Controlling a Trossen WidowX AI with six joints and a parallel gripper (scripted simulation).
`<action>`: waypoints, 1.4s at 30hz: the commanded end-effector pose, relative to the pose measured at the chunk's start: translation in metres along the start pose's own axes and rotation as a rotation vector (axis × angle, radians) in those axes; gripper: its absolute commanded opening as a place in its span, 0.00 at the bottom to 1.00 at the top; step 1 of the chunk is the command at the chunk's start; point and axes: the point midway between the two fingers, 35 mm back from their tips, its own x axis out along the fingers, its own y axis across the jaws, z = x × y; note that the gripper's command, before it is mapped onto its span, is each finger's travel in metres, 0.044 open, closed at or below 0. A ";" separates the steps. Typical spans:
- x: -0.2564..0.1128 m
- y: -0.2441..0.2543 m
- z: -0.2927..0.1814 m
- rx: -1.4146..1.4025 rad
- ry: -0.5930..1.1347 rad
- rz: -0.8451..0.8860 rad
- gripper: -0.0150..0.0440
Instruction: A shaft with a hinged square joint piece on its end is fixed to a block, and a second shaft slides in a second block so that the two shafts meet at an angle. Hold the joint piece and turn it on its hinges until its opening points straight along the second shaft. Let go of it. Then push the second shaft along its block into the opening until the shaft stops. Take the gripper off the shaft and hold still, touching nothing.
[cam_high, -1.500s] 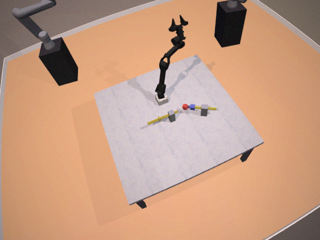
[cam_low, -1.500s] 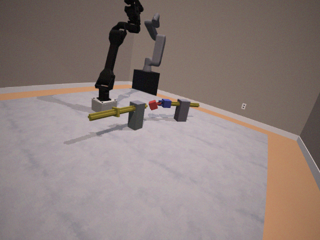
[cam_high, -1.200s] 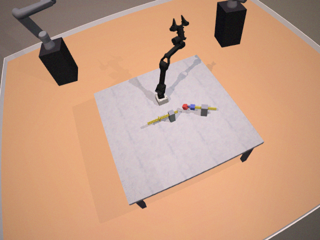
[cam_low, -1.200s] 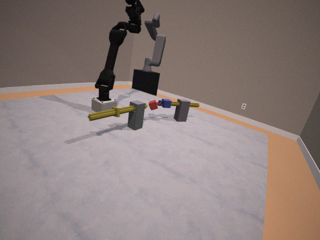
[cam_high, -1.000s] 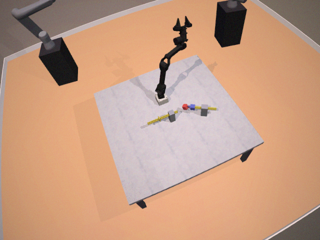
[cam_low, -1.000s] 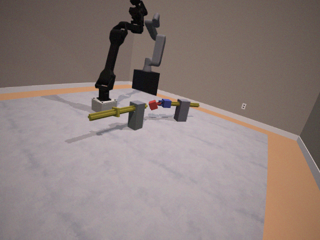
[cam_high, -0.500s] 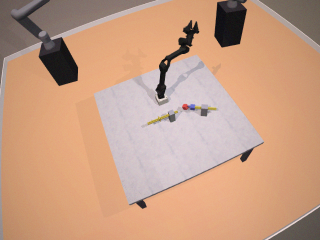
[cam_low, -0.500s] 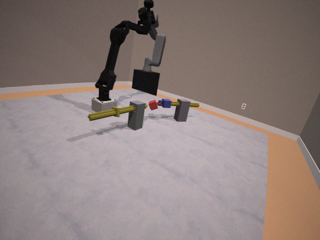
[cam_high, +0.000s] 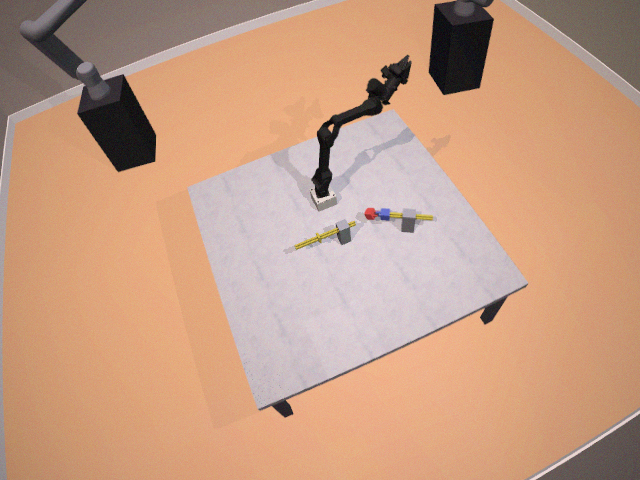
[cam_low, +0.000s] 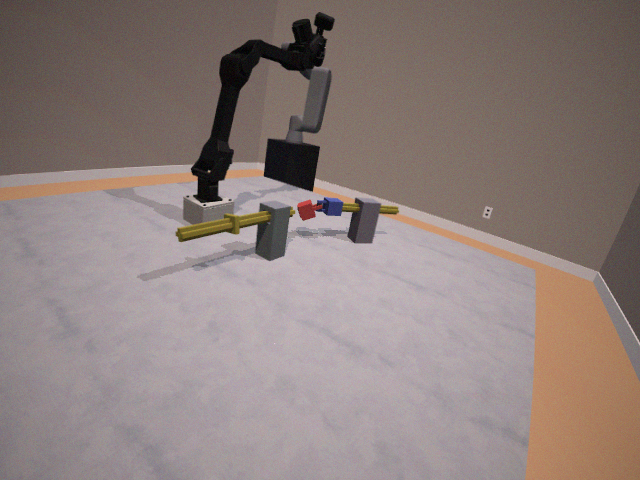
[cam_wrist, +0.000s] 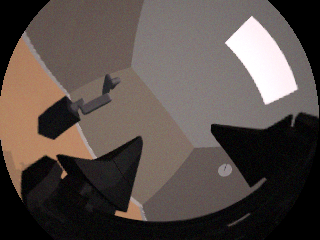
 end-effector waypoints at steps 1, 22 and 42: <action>-0.009 0.003 -0.025 0.065 0.082 0.052 1.00; -0.089 0.029 -0.149 0.360 0.560 0.239 1.00; -0.214 0.041 -0.231 0.701 1.104 0.228 1.00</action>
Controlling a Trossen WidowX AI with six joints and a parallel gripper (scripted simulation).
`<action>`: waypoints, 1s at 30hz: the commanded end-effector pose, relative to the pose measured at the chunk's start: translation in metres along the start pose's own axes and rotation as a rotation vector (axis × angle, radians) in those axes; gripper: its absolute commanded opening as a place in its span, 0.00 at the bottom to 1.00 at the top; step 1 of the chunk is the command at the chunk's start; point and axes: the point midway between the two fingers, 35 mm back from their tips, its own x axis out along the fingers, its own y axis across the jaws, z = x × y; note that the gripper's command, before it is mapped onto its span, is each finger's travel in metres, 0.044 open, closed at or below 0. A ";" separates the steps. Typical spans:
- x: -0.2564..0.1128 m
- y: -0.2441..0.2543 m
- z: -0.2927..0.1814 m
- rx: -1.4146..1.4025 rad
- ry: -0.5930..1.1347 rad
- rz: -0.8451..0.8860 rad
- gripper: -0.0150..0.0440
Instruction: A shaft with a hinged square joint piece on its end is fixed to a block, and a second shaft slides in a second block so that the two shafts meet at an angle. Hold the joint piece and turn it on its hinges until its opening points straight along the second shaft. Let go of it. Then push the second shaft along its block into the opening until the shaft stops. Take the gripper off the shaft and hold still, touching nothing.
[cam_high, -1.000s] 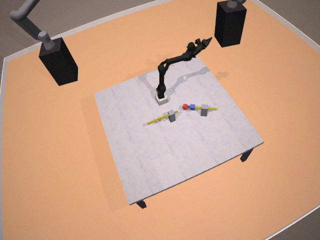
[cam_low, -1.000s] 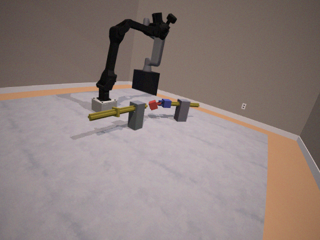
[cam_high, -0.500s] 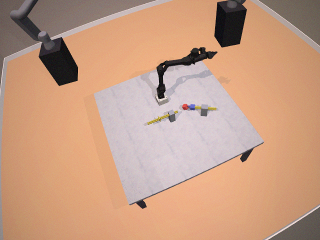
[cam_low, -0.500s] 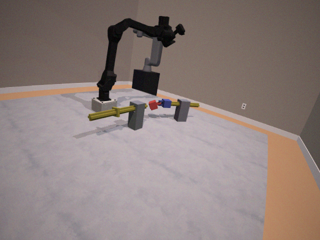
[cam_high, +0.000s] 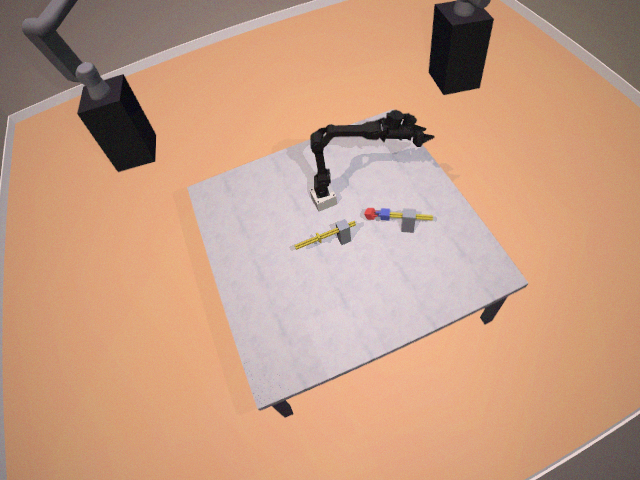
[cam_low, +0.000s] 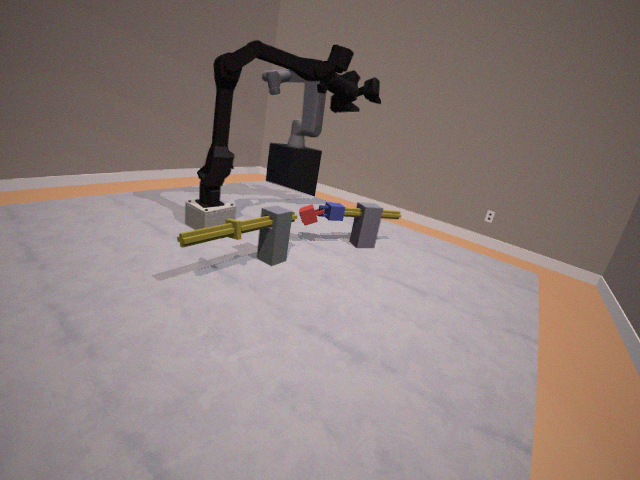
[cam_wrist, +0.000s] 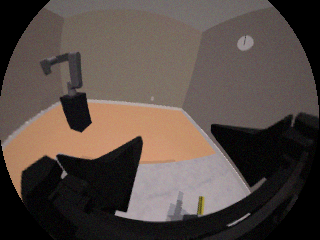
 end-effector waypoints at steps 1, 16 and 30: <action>-0.008 -0.009 -0.027 0.091 0.093 -0.016 1.00; -0.050 -0.032 -0.129 0.436 0.447 -0.106 1.00; -0.112 -0.035 -0.210 0.770 0.760 -0.252 1.00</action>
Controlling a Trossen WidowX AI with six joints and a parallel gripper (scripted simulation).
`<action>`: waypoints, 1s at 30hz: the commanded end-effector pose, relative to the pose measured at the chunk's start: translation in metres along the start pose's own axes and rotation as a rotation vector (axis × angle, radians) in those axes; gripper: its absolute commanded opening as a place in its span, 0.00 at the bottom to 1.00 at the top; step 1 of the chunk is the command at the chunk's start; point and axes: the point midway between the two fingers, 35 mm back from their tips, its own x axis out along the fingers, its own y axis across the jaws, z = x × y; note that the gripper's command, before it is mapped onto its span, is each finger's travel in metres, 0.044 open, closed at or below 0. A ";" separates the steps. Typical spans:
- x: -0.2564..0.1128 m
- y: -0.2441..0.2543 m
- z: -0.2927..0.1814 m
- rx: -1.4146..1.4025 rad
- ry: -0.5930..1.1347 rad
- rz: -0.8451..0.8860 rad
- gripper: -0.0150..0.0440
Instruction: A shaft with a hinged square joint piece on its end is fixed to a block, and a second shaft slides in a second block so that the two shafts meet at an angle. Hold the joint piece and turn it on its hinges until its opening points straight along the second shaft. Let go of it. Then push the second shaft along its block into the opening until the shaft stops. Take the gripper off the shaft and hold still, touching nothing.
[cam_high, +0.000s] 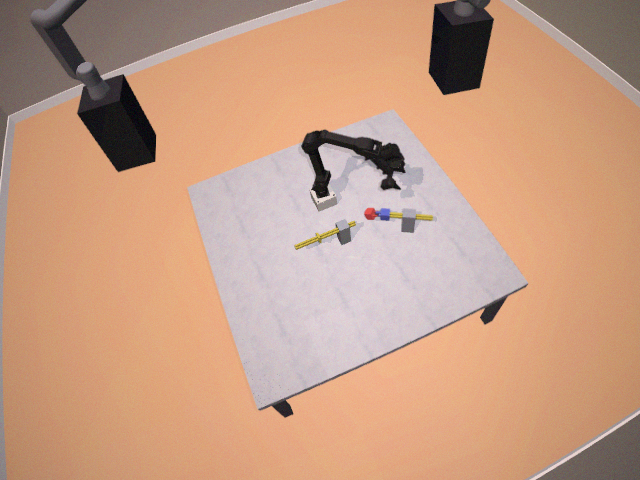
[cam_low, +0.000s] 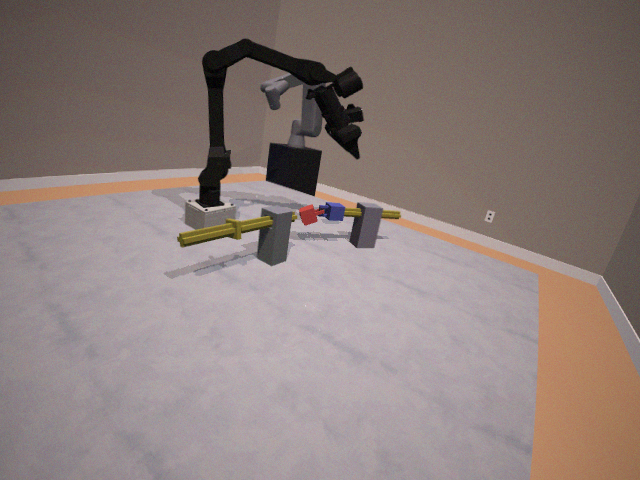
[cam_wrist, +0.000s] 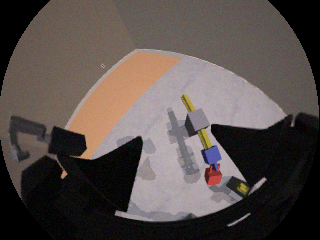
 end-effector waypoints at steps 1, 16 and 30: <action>-0.004 -0.018 -0.023 0.106 0.077 -0.045 1.00; -0.026 -0.068 -0.112 0.494 0.369 -0.228 1.00; -0.058 -0.087 -0.177 0.787 0.579 -0.392 1.00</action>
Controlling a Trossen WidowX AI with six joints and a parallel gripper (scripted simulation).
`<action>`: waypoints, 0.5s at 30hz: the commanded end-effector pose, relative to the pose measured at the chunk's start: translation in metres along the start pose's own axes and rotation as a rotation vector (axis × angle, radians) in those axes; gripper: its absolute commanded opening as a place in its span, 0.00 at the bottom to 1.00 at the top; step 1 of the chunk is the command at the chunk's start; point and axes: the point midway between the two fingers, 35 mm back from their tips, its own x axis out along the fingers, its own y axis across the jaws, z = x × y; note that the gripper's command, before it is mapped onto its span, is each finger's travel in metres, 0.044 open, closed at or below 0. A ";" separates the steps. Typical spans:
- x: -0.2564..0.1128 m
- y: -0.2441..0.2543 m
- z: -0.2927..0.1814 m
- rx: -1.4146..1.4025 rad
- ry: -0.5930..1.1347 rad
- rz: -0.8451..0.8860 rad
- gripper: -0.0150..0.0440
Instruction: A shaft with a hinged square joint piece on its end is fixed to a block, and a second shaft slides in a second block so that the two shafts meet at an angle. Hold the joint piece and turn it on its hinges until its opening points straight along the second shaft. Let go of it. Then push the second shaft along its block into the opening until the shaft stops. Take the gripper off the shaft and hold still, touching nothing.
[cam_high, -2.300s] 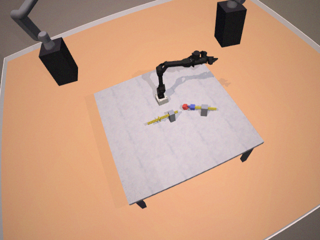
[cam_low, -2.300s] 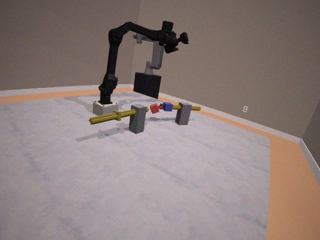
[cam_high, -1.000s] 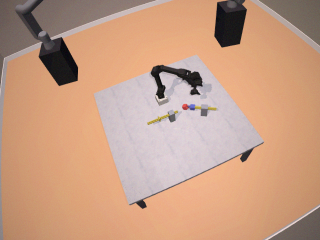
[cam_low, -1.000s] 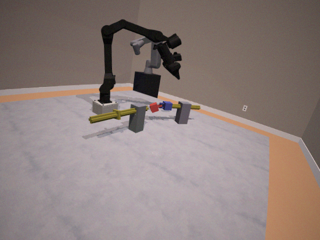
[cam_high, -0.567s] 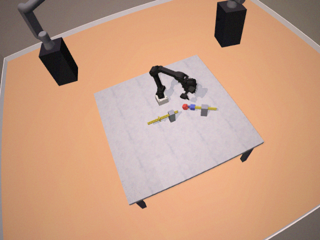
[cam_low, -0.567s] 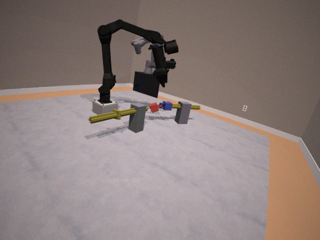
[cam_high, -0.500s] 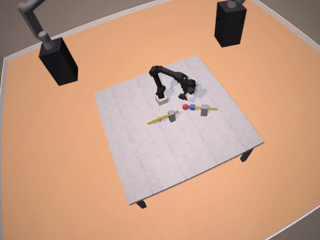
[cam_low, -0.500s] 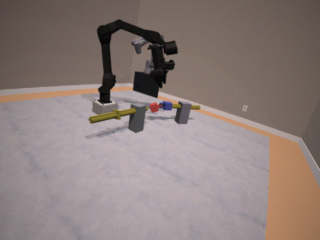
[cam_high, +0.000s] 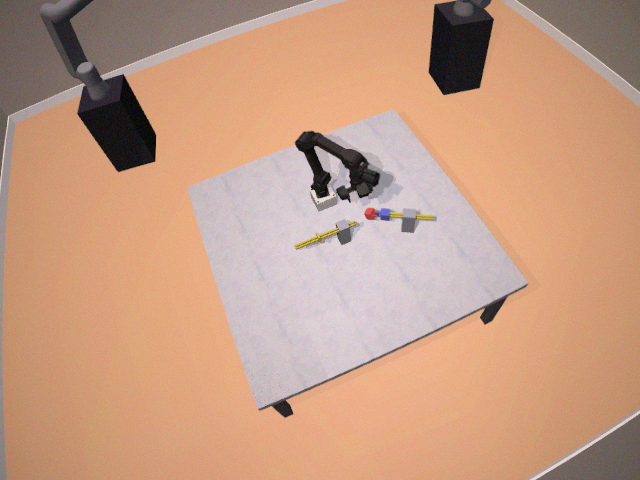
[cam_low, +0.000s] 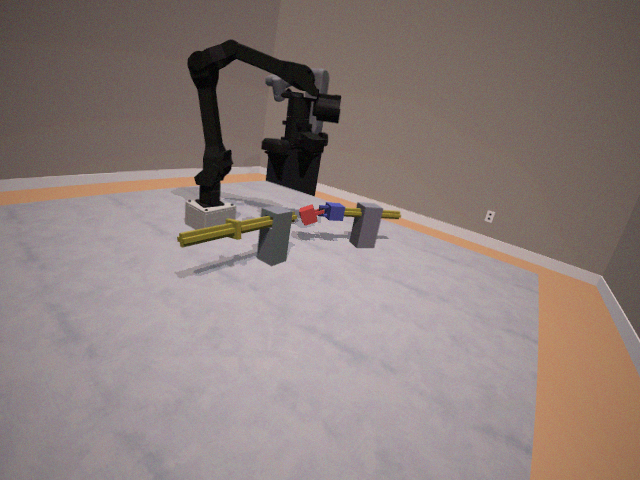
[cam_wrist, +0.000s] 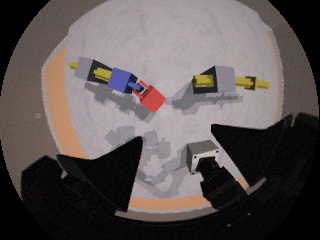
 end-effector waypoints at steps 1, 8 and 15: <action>0.000 -0.008 -0.006 0.039 0.018 -0.019 1.00; 0.001 -0.008 -0.006 0.144 0.017 -0.020 1.00; 0.003 -0.008 -0.005 0.354 0.015 -0.022 1.00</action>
